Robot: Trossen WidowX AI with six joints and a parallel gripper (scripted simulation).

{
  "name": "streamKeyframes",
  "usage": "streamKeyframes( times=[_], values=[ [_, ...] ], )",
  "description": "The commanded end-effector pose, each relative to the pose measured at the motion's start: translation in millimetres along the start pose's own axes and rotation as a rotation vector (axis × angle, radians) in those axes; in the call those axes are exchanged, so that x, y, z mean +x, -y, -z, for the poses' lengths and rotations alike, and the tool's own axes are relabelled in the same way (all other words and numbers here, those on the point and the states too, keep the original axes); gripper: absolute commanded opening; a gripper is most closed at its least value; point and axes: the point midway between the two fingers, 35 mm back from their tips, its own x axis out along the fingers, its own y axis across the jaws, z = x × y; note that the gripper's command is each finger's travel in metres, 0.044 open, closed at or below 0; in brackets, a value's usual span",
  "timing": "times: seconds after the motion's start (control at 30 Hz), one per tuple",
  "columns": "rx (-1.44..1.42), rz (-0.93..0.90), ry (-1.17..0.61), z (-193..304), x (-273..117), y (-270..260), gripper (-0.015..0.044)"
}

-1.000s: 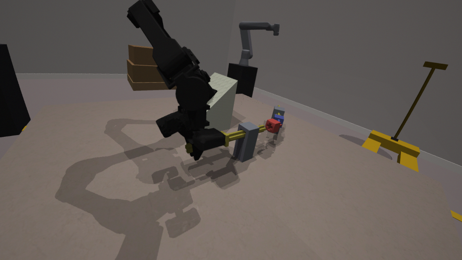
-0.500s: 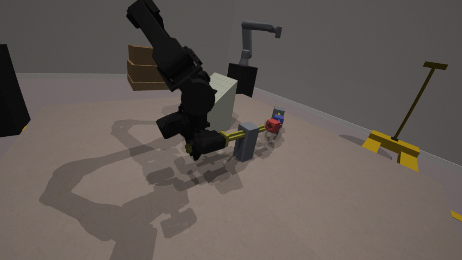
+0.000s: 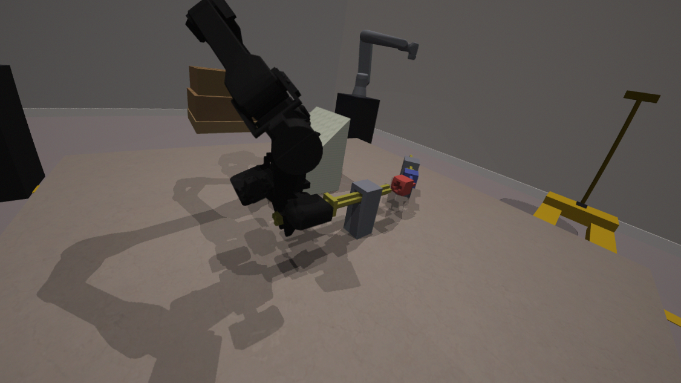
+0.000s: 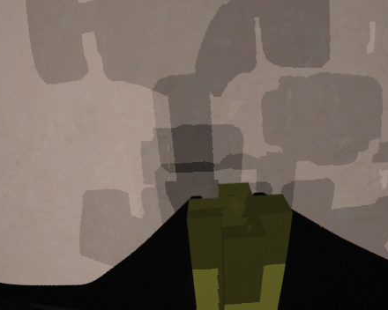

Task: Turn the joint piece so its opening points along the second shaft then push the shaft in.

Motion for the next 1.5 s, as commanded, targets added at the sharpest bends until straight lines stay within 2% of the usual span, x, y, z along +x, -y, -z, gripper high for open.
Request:
streamKeyframes(
  times=[0.0,1.47],
  values=[
    [-0.003,-0.001,0.000,0,0,0,0.0000],
    [-0.001,0.028,-0.007,61,0,0,0.0000]
  ],
)
